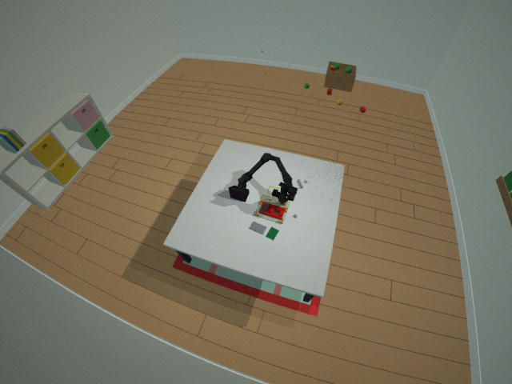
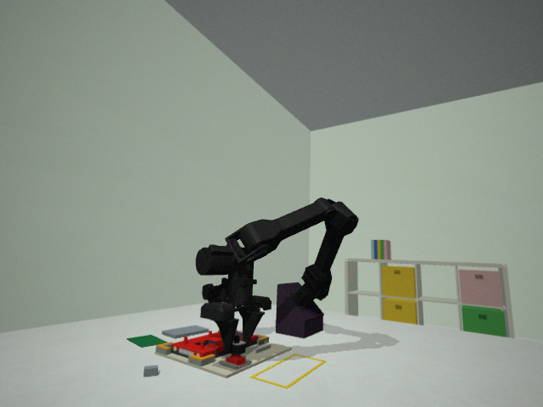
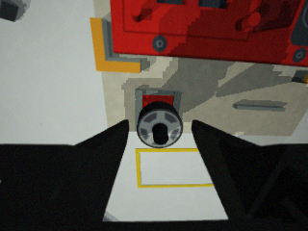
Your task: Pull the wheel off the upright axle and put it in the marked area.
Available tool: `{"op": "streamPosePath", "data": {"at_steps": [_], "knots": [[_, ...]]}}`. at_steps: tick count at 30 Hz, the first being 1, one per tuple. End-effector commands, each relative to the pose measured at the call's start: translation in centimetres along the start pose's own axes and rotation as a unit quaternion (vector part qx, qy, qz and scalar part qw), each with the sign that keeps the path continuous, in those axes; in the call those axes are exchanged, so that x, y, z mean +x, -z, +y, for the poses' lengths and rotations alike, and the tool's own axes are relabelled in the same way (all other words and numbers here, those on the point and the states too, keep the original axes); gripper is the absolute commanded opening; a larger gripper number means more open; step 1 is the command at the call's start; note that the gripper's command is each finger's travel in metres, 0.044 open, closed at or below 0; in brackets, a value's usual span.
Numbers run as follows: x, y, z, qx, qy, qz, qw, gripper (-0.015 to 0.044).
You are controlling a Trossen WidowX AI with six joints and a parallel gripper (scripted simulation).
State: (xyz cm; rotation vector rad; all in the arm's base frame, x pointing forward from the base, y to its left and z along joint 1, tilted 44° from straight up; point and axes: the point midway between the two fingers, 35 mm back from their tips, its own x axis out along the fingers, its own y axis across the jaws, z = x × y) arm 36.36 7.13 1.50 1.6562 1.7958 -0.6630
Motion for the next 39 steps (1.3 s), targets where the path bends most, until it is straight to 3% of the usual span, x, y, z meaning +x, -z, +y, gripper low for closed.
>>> {"op": "streamPosePath", "data": {"at_steps": [1,11,17,39], "knots": [[-0.09,-0.03,0.02,0.000,0.000,0.000,1.000,0.0248],[-0.09,-0.03,0.02,0.000,0.000,0.000,1.000,0.0161],[-0.20,-0.03,0.02,0.000,0.000,0.000,1.000,0.0004],[-0.92,-0.06,0.05,0.001,-0.001,0.000,1.000,0.0000]]}}
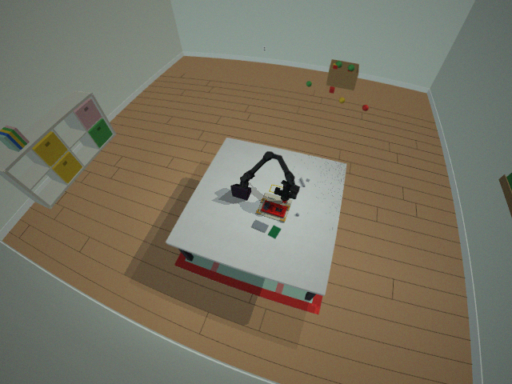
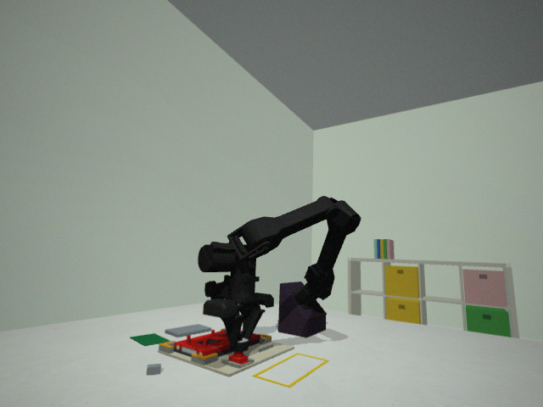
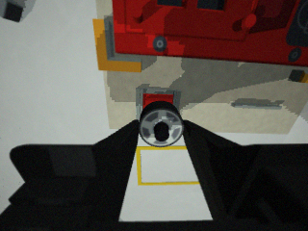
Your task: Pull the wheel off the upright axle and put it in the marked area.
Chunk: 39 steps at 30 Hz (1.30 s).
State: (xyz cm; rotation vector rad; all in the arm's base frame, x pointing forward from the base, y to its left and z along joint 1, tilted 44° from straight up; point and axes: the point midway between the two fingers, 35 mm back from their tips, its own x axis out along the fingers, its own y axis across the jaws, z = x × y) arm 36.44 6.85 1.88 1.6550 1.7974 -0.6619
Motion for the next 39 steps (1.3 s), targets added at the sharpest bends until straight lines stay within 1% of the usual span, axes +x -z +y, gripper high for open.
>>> {"op": "streamPosePath", "data": {"at_steps": [1,39], "knots": [[-0.5,-0.1,0.0,0.002,-0.002,0.000,1.000,0.0000],[-1.7,-0.1,0.0,0.003,-0.003,0.000,1.000,0.0000]]}}
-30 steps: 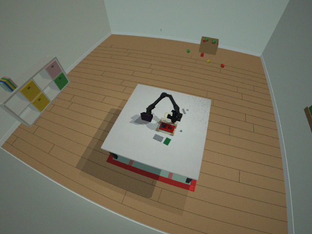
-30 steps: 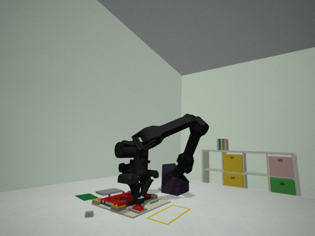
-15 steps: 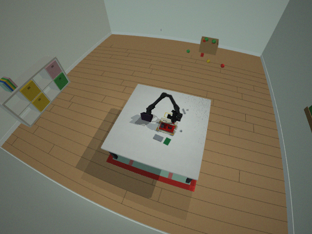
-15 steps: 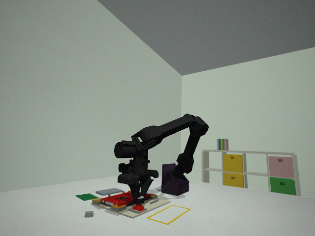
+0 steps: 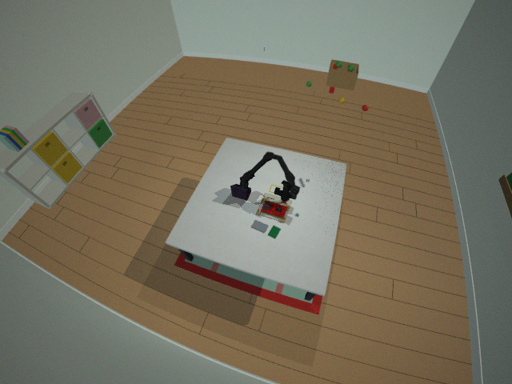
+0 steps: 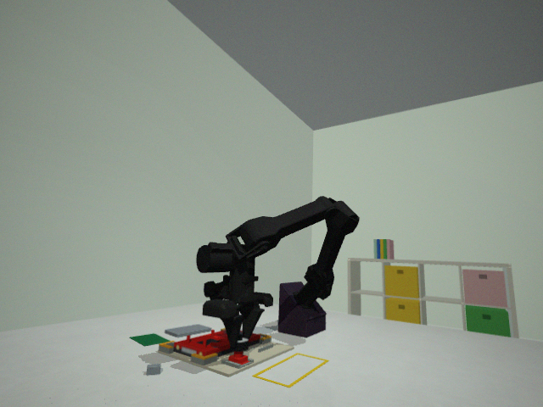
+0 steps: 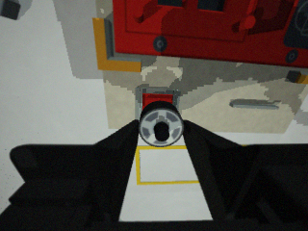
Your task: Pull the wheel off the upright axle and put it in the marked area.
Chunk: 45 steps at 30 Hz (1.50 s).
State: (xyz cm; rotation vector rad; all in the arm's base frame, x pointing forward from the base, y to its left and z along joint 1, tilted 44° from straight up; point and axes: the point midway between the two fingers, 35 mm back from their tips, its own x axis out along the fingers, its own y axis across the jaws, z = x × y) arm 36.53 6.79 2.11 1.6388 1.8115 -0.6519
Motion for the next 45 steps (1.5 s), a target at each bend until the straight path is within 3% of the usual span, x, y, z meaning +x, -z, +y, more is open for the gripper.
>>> {"op": "streamPosePath", "data": {"at_steps": [1,45], "knots": [[-1.6,-0.2,-0.1,0.009,-0.009,-0.002,1.000,0.0000],[-3.1,-0.2,-0.2,0.011,-0.011,-0.001,1.000,0.0000]]}}
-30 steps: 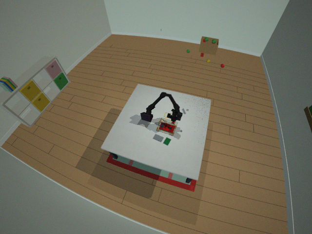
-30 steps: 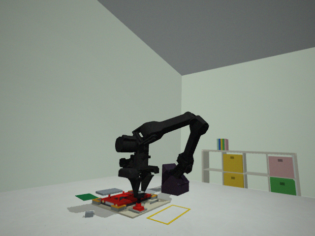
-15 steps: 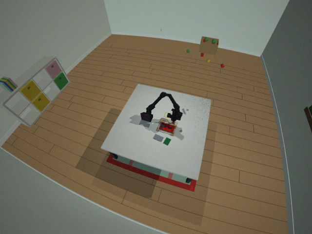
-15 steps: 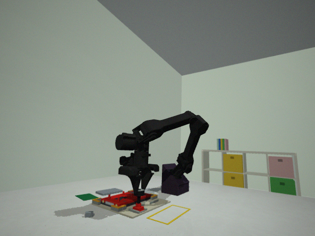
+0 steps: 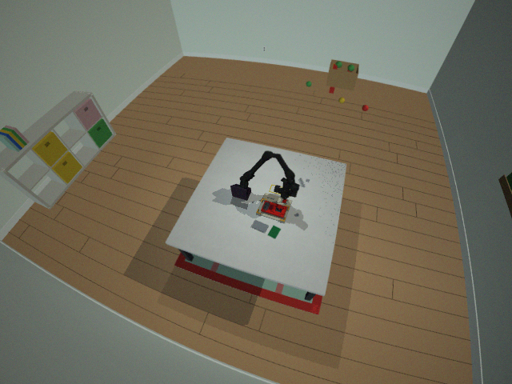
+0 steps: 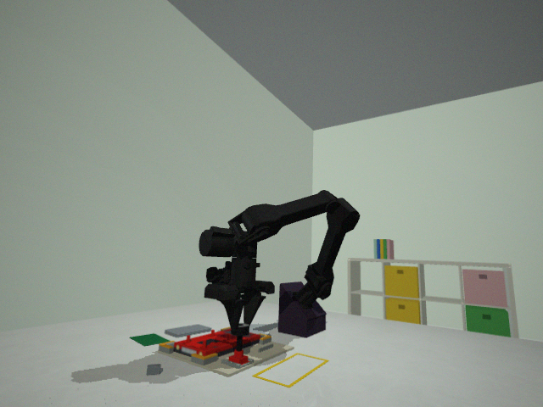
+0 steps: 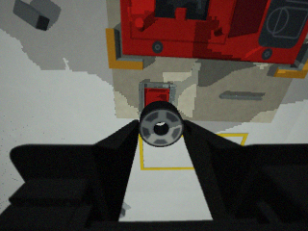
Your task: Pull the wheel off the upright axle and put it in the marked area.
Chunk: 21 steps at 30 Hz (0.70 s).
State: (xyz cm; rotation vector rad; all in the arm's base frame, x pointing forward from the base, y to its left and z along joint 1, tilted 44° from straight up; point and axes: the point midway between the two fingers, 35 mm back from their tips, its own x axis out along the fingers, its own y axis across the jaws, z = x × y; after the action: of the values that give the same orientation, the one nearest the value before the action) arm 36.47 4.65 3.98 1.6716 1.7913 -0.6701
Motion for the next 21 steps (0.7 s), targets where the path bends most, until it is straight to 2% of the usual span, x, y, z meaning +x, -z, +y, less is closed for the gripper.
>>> {"op": "streamPosePath", "data": {"at_steps": [1,10,21], "knots": [[-0.4,0.0,0.1,-0.003,-0.001,-0.001,1.000,0.0000],[-3.7,0.1,-0.2,-0.002,-0.001,-0.002,1.000,0.0000],[-3.3,2.6,-1.3,-0.009,-0.001,-0.002,1.000,0.0000]]}}
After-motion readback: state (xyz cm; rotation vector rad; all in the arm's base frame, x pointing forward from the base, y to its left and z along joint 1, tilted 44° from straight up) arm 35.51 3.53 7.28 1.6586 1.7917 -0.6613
